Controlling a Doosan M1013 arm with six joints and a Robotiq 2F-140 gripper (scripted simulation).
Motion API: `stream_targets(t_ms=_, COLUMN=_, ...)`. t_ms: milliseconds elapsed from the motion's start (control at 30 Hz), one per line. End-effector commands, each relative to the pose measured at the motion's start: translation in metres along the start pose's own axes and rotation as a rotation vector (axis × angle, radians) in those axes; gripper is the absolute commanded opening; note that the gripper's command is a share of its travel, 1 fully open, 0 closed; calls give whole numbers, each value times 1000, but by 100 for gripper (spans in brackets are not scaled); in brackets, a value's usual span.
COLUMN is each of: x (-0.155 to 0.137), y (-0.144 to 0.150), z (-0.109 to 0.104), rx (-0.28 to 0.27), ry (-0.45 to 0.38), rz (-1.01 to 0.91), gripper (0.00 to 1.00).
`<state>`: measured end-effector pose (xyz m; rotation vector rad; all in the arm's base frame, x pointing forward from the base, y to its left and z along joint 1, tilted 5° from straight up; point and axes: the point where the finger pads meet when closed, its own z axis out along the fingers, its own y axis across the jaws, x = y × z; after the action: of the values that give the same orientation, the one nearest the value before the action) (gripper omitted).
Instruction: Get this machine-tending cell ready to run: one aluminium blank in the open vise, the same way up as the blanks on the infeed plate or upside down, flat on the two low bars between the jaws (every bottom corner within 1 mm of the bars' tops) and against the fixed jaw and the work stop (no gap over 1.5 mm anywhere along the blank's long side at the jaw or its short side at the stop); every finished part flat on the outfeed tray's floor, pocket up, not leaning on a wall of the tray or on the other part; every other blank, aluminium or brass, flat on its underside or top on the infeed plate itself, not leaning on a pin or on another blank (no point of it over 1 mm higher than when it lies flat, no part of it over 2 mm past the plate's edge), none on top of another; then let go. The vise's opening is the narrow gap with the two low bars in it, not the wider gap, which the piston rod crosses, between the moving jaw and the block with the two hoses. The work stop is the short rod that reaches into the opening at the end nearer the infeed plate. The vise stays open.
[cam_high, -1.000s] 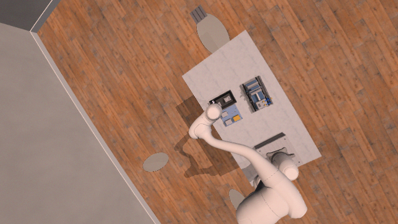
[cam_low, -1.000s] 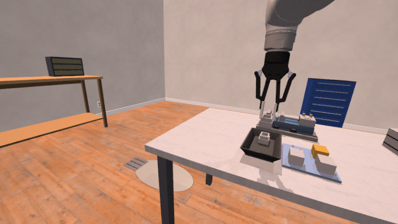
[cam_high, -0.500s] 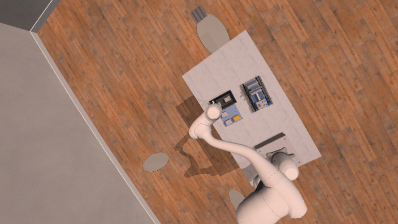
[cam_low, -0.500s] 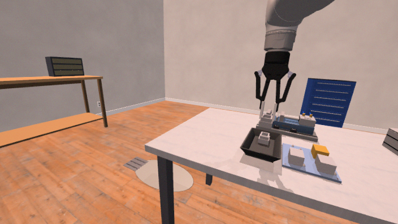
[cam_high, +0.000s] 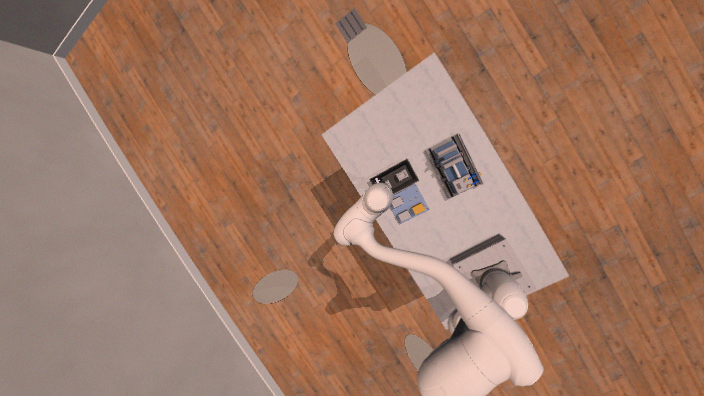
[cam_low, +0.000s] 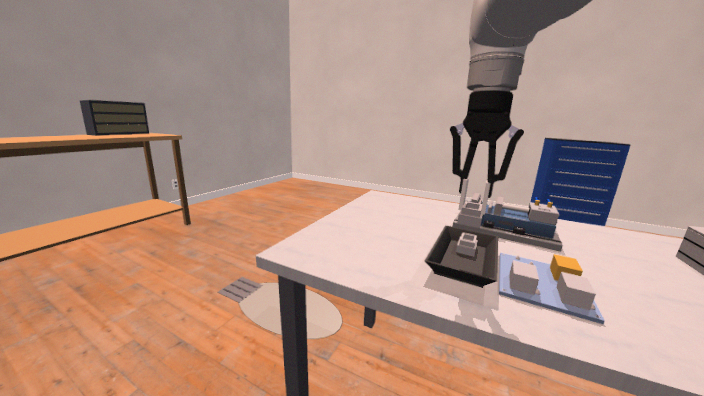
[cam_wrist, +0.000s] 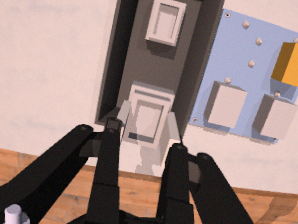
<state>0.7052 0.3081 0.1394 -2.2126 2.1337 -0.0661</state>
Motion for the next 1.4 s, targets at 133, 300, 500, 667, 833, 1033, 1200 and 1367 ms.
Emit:
stream_targets(t_ms=133, x=0, y=0, z=0, rx=0, ry=0, rz=0, gripper=0)
stream_targets(t_ms=300, x=0, y=0, z=0, rx=0, ry=0, rz=-2, gripper=0)
stream_targets(t_ms=500, x=0, y=0, z=0, rx=1, ry=-1, rz=-11, gripper=0)
stream_targets(t_ms=667, x=0, y=-1, z=0, rx=1, ry=-2, rz=-21, gripper=0)
stream_targets(t_ms=833, x=0, y=-1, z=0, rx=2, ry=-3, rz=-27, gripper=0)
stream_targets(t_ms=1033, x=0, y=-1, z=0, rx=2, ry=-4, rz=-33, gripper=0)
stream_targets(t_ms=1200, x=0, y=-1, z=0, rx=2, ry=-4, rz=-34, gripper=0)
stream_targets(t_ms=1367, x=0, y=-1, z=0, rx=2, ry=-4, rz=-34, gripper=0)
